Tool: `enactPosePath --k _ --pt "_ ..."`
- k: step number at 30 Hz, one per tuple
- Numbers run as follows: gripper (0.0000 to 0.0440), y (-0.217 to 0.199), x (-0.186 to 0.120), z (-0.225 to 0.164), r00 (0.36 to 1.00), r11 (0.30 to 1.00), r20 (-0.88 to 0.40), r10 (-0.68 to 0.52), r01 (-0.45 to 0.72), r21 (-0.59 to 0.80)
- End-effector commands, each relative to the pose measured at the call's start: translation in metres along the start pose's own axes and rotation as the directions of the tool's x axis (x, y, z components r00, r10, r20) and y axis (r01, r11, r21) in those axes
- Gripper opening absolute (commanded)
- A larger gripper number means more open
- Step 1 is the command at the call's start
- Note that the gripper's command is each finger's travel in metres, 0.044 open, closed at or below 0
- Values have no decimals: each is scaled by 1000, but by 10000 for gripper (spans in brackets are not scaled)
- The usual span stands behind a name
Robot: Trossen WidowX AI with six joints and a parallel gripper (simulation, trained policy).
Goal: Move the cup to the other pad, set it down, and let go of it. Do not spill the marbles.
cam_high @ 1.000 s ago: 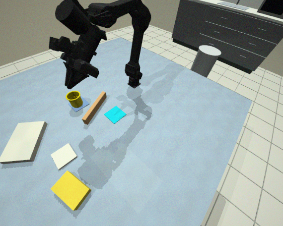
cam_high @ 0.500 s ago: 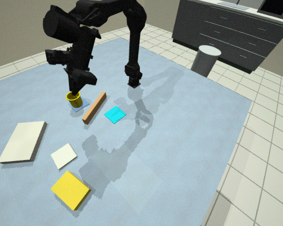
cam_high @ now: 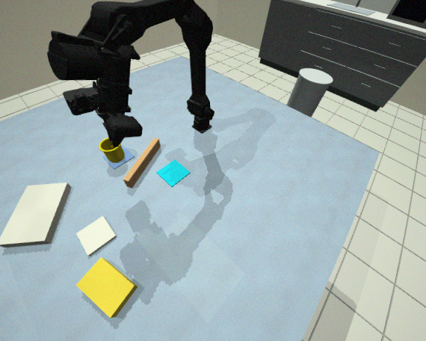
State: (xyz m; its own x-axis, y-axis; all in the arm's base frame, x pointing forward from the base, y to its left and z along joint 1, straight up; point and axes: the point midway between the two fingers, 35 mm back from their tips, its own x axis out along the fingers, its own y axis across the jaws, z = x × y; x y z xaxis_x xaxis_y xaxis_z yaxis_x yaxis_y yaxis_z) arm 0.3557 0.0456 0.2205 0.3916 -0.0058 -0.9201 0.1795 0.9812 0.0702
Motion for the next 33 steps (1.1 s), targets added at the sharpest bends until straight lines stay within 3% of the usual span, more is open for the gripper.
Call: enactPosePath --k 1,20,33 --pt "130 -8 9 -2 997 999 -64 -38 37 -23" --pt "140 -55 37 -13 942 985 -301 -150 116 -126" --pt "154 -87 65 -19 909 977 -375 -183 128 -168"
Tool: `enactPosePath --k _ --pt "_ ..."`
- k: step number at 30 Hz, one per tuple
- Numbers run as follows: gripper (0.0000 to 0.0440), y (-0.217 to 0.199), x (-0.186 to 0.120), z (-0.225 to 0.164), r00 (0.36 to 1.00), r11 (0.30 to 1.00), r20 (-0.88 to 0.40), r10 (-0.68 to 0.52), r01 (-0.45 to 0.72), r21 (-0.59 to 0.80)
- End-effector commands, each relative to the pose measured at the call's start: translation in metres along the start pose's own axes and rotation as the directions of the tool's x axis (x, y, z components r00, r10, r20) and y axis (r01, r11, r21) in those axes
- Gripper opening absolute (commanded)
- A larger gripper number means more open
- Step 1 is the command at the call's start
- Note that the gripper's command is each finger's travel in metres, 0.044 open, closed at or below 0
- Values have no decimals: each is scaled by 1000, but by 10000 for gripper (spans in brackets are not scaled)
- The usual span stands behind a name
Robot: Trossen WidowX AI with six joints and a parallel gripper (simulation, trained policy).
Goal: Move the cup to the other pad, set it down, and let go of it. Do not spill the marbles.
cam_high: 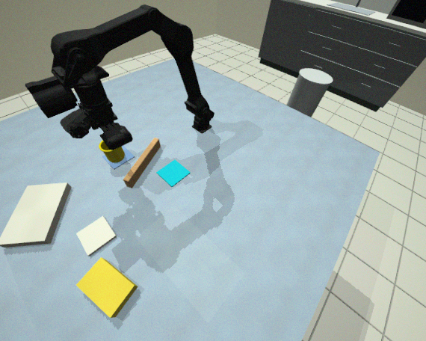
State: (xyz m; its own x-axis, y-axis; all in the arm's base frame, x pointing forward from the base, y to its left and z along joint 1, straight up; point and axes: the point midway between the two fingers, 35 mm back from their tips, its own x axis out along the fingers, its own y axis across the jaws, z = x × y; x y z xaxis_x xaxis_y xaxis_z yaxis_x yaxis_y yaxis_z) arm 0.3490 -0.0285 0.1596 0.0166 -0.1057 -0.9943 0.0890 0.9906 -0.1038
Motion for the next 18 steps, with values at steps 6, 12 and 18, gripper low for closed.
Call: enactPosePath --k 6,12,18 --pt "166 -16 32 -1 998 999 -62 -14 11 -36" --pt "177 -23 52 -2 996 998 -92 -13 7 -64" --pt "186 -26 75 -4 993 994 -121 -9 -4 -107"
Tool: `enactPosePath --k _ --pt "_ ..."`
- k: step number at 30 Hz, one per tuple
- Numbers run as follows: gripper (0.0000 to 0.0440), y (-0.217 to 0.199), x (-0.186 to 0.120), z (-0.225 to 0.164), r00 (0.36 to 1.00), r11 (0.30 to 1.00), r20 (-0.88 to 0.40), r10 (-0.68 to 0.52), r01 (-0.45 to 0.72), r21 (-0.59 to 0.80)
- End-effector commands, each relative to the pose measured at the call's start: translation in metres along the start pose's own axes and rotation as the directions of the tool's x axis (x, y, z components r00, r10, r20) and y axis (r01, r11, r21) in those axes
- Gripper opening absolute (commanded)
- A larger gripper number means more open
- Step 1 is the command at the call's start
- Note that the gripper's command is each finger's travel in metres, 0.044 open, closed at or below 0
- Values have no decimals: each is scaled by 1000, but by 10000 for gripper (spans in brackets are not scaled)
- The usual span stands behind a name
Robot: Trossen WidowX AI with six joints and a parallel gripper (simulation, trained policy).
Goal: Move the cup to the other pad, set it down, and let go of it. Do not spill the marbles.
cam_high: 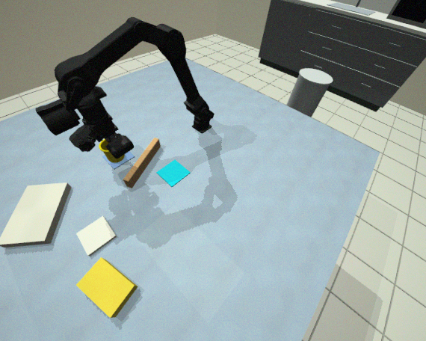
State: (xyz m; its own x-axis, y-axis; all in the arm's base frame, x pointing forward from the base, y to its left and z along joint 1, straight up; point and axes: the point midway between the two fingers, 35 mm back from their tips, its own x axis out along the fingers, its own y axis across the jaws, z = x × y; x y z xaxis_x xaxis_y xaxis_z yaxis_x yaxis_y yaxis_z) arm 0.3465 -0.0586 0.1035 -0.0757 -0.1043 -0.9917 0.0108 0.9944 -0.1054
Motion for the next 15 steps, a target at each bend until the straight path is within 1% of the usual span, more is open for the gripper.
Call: enactPosePath --k 1,7,8,15 --pt "187 -2 20 -2 999 999 -34 2 -4 -39" --pt "191 0 42 -3 998 993 -58 19 -26 -113" --pt "178 0 45 -3 998 991 -60 21 -29 -128" --pt "15 0 51 -7 997 973 -78 21 -38 -229"
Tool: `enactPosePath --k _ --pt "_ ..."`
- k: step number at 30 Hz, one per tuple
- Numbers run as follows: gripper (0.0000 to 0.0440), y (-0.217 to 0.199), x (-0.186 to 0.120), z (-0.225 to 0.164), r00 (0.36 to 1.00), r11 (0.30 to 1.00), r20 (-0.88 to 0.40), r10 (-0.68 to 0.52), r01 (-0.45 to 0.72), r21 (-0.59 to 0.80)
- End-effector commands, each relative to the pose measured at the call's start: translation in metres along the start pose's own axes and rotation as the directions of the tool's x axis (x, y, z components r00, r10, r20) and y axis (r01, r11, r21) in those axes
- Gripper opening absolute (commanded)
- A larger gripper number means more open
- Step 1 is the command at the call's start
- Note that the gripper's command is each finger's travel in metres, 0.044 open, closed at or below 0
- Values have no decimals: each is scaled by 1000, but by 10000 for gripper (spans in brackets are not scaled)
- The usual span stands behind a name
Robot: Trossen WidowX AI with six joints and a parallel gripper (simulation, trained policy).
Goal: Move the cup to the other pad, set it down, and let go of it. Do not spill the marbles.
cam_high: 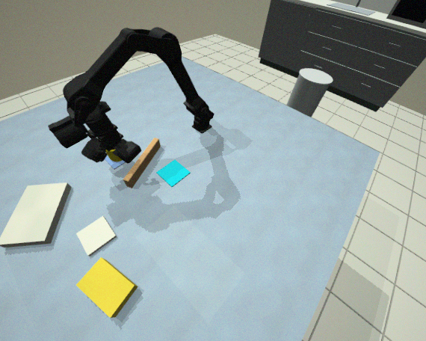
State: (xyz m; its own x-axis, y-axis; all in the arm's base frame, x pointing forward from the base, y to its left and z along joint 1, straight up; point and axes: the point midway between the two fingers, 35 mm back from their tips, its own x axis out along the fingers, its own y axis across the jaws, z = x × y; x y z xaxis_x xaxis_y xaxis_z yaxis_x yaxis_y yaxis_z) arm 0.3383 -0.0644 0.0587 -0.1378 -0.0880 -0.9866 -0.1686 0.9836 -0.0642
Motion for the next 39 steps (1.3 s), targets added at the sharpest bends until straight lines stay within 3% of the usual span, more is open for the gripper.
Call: enactPosePath --k 1,26,39 --pt "0 2 5 -3 1000 998 -16 9 -10 -62" --pt "11 33 -71 -24 999 968 41 32 -21 -248" --pt "0 70 -92 -21 995 945 95 16 15 -326"
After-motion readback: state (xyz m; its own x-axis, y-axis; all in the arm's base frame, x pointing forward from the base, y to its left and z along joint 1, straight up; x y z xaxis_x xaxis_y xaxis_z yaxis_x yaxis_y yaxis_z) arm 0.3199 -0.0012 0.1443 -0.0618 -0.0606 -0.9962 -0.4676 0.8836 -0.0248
